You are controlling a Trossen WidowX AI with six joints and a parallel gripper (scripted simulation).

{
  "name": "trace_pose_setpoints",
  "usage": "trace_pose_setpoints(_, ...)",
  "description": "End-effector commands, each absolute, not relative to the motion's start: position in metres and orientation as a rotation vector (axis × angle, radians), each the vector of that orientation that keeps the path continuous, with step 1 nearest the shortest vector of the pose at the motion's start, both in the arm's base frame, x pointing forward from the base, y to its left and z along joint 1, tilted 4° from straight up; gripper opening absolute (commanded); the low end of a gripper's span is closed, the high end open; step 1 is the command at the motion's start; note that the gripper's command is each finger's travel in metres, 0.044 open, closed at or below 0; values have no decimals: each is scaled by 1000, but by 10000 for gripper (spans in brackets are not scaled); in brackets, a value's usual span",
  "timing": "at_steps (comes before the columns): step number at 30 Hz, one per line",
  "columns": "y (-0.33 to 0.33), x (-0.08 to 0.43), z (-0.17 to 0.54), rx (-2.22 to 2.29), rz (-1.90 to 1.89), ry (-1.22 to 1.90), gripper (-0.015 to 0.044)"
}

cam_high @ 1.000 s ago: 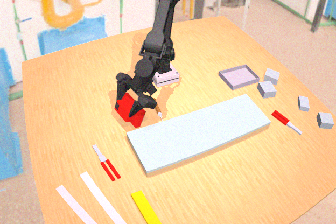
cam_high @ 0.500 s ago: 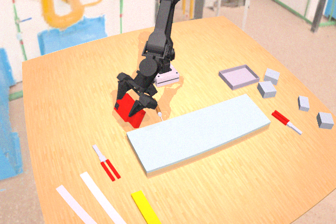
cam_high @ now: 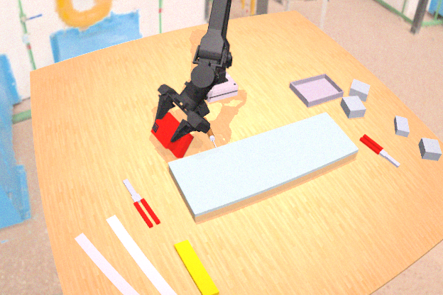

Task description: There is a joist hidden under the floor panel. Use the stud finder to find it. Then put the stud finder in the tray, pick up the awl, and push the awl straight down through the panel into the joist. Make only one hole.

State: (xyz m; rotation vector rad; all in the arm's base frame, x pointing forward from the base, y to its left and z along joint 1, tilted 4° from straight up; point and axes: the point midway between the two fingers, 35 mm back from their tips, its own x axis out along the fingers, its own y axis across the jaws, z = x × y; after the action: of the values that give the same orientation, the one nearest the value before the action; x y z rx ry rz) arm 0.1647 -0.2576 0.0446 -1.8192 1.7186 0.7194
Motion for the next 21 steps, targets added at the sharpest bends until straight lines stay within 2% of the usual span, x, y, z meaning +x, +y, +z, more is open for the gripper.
trace_pose_setpoints(1,-257,164,45,-1837,697,1743,0)
trace_pose_setpoints(21,-256,164,42,-1897,621,1800,0)
